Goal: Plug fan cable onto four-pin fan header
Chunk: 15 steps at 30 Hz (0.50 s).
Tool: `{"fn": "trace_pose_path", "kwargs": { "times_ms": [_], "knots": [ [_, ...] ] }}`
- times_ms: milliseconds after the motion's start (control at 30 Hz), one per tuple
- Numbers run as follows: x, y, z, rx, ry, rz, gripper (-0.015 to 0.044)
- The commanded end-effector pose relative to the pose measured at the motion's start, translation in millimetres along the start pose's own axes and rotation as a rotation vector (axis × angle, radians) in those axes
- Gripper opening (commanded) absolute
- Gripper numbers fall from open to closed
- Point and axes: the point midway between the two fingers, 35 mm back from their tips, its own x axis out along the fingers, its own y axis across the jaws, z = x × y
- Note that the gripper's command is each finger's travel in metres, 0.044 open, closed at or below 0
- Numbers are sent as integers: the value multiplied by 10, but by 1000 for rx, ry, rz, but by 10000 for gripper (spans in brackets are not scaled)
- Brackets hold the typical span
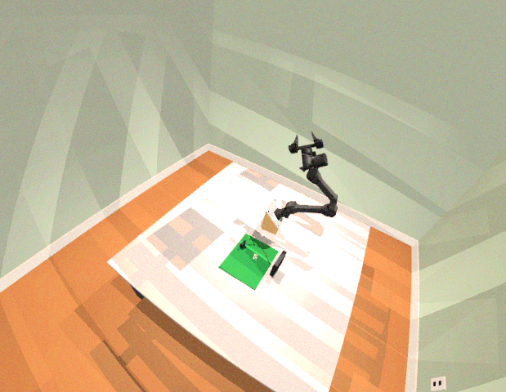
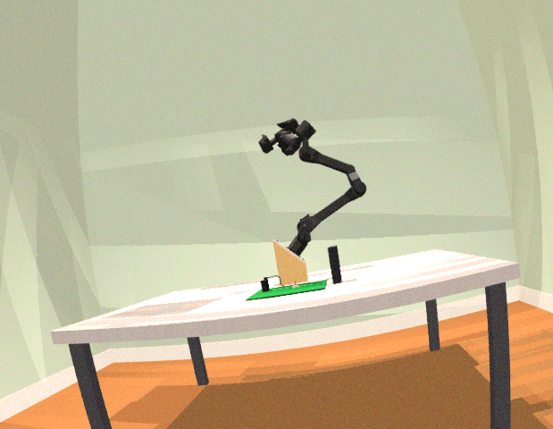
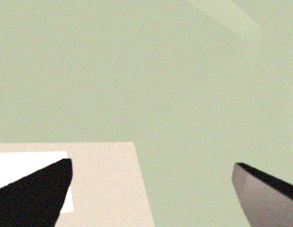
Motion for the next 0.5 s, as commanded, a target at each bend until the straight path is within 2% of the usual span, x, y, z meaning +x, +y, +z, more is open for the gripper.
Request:
{"fn": "trace_pose_path", "kwargs": {
  "times_ms": [0, 100, 200, 367, 467],
  "knots": [
    [0, 0, 0, 0, 0, 0, 426],
    [-16, -81, -64, -13, 19, -21, 440],
    [-93, -400, -310, -86, 96, -105, 440],
    [-145, -711, -539, -273, 191, -197, 440],
    [-254, -1073, -774, -484, 312, -292, 440]
  ]
}}
